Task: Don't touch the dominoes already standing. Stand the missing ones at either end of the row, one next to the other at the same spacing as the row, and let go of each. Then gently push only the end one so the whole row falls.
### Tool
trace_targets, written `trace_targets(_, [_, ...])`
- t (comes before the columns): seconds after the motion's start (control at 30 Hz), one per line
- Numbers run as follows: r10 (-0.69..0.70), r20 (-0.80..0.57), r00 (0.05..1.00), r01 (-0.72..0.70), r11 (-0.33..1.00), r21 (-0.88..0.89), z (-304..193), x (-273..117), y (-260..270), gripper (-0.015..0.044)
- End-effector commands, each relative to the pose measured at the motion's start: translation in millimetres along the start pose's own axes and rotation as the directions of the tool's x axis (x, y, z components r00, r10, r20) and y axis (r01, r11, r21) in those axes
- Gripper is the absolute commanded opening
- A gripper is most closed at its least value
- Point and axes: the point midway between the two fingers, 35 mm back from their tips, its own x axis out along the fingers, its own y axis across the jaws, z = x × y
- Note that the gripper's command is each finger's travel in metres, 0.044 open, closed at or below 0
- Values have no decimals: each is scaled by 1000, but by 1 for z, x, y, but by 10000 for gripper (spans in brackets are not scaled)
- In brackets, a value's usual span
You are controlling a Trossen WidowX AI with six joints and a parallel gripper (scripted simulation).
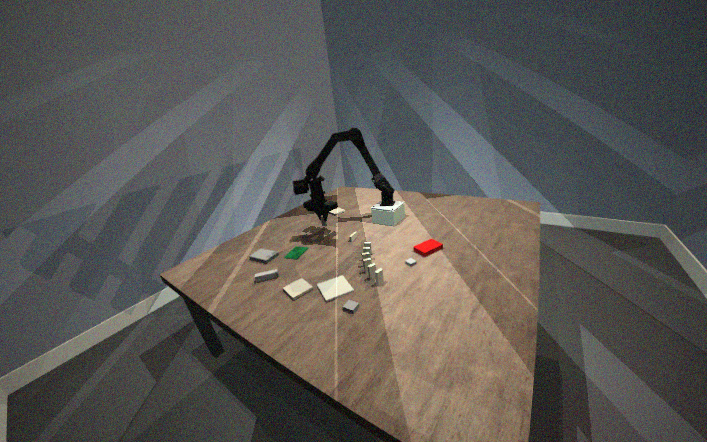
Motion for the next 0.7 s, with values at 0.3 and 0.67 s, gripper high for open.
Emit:
trace_targets(0.3, [-27, 24, 999, 27, 1000, 0, -1, -121, 1, 107])
trace_targets(0.67, [2, 54, 999, 5, 992, -123, 40, -122, 61, 107])
